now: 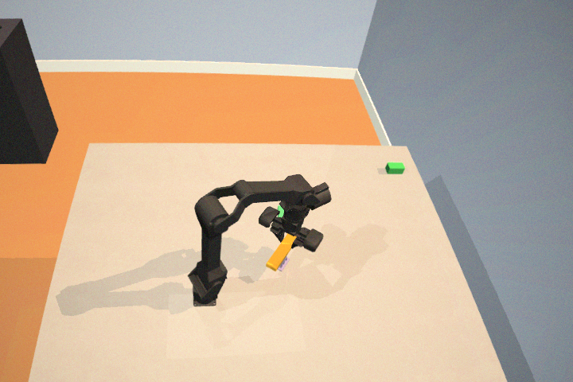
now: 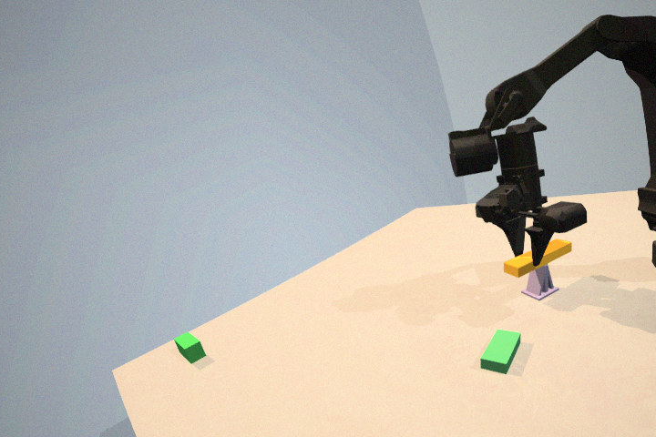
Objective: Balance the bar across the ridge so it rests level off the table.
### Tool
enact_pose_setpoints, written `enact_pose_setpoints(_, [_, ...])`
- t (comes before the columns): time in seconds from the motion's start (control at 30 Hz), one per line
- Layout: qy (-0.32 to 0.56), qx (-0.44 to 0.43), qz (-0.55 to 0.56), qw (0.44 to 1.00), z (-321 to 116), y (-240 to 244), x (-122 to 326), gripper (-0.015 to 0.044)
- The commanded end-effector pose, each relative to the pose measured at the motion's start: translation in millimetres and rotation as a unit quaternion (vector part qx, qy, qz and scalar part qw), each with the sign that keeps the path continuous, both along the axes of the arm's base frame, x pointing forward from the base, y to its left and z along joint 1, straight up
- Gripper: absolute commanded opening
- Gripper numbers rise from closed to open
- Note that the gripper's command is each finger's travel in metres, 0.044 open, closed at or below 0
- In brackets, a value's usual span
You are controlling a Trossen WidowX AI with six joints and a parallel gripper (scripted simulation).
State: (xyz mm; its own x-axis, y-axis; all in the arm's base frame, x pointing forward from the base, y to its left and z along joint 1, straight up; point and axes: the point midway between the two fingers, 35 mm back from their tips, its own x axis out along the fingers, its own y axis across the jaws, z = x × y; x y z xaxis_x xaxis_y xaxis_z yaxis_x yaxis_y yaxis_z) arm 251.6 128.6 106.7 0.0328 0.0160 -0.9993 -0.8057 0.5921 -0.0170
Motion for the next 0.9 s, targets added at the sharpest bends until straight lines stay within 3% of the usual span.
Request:
enact_pose_setpoints(0.0, [0.0, 0.0, 0.0, 1.0, -0.1, 0.0, 0.0, 0.0172])
enact_pose_setpoints(0.63, [0.0, 0.0, 0.0, 1.0, -0.1, 0.0, 0.0, 0.0185])
enact_pose_setpoints(0.87, [0.0, 0.0, 0.0, 1.0, -0.1, 0.0, 0.0, 0.0369])
